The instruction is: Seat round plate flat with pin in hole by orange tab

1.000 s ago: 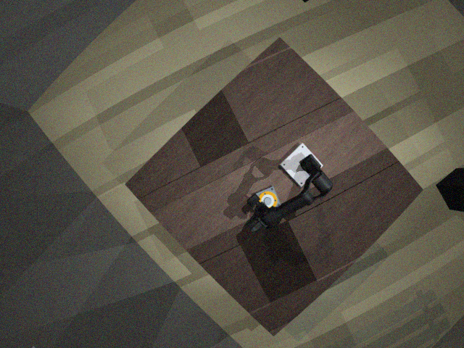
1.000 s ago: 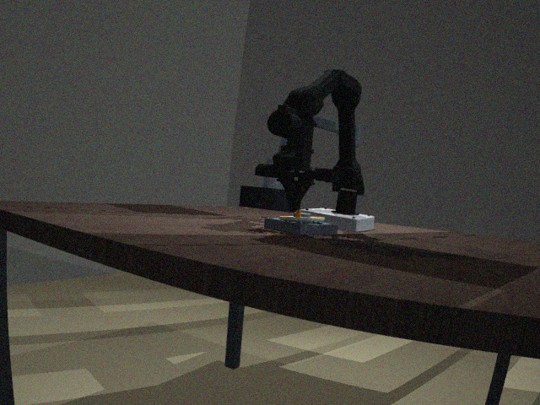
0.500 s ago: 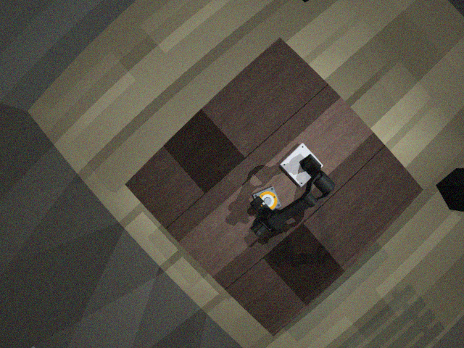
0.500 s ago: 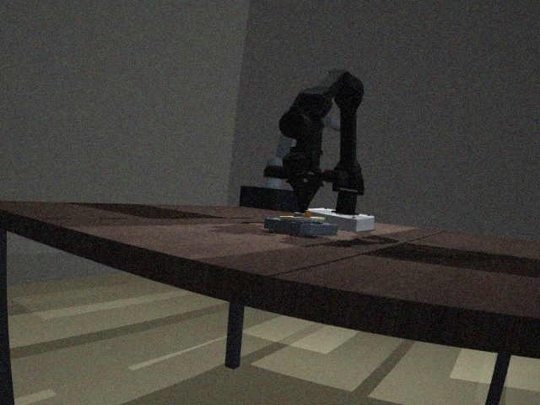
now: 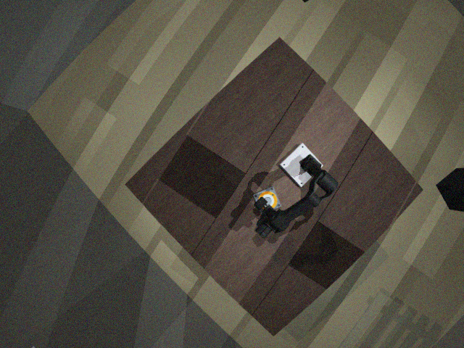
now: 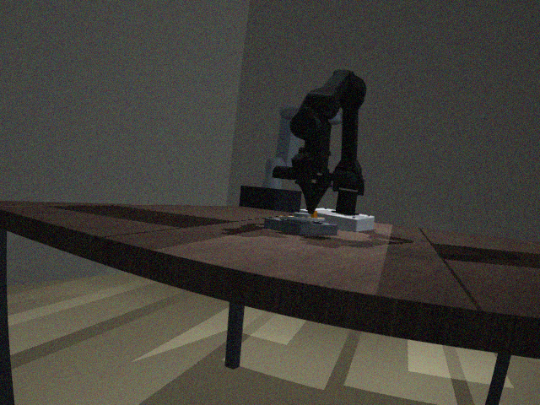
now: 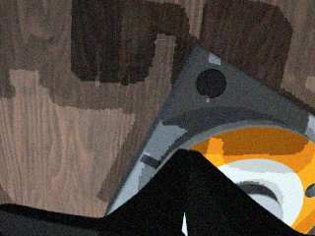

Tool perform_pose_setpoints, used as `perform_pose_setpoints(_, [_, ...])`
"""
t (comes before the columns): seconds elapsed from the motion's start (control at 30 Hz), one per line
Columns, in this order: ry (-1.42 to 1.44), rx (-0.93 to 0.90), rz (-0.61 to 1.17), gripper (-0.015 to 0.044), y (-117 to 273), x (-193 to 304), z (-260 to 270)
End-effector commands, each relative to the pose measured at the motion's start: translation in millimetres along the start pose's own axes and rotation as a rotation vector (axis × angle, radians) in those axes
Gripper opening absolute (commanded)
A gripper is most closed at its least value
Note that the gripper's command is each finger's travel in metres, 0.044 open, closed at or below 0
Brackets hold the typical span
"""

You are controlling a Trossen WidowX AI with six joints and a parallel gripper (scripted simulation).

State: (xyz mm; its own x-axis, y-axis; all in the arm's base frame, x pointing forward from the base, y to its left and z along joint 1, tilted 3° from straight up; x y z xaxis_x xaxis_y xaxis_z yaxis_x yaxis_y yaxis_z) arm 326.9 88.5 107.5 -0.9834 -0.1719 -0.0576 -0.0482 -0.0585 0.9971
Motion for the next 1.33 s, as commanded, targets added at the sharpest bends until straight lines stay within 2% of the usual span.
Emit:
perform_pose_setpoints(0.0, [-0.004, 0.000, 0.003, 0.0000, 0, 4, 3])
perform_pose_setpoints(0.23, [-0.004, 0.000, 0.003, 0.0000, 2, 6, 5])
perform_pose_setpoints(0.53, [-0.004, 0.000, 0.003, 0.0000, 45, 7, 4])
perform_pose_setpoints(1.3, [-0.002, 0.000, 0.004, 0.0000, 38, 6, 4])
Point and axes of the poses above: the point midway between the two fingers, 35 mm back from their tips, its own y axis back along the fingers, its own z axis across the jaws, x = y × z, the point moved 5 cm from there along y, back along the fingers
